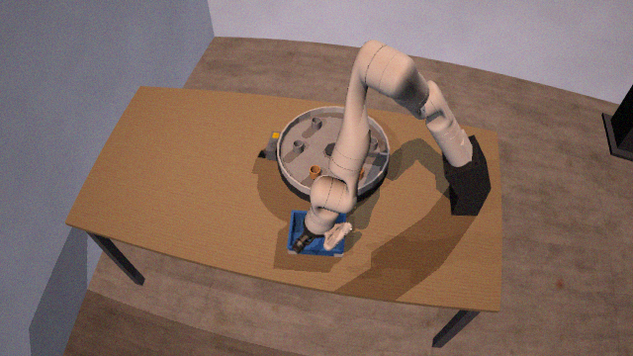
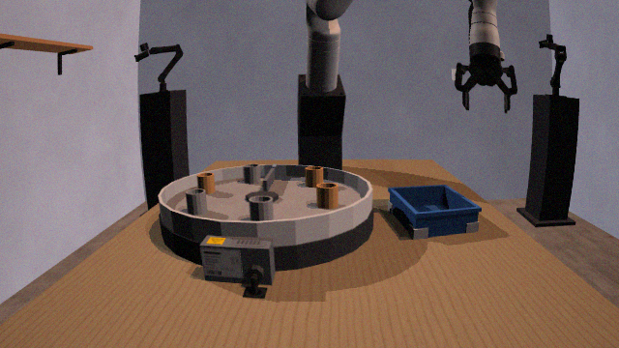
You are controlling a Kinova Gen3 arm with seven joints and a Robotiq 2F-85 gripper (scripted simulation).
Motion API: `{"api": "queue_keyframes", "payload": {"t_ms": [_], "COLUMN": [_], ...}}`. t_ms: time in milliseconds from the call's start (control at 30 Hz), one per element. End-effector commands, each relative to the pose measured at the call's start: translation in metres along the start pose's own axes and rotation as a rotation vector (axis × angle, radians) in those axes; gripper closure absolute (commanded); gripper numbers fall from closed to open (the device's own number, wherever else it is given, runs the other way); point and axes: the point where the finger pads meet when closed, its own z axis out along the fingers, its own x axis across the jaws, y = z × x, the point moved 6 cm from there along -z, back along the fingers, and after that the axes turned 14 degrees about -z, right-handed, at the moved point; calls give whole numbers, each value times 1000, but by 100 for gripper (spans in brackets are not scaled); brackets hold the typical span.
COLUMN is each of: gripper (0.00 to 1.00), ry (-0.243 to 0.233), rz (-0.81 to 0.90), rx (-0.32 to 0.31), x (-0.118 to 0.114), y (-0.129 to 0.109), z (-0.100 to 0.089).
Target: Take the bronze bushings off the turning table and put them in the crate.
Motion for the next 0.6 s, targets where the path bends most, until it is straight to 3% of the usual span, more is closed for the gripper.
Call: {"api": "queue_keyframes", "payload": {"t_ms": [0,67,467,567], "gripper": [0,0,0,0], "ry": [0,0,0,-2], "rz": [5,5,5,5], "rx": [7,7,7,6], "x": [-23,-43,-43,-73], "y": [9,18,18,32], "z": [-11,-19,-19,-31]}}
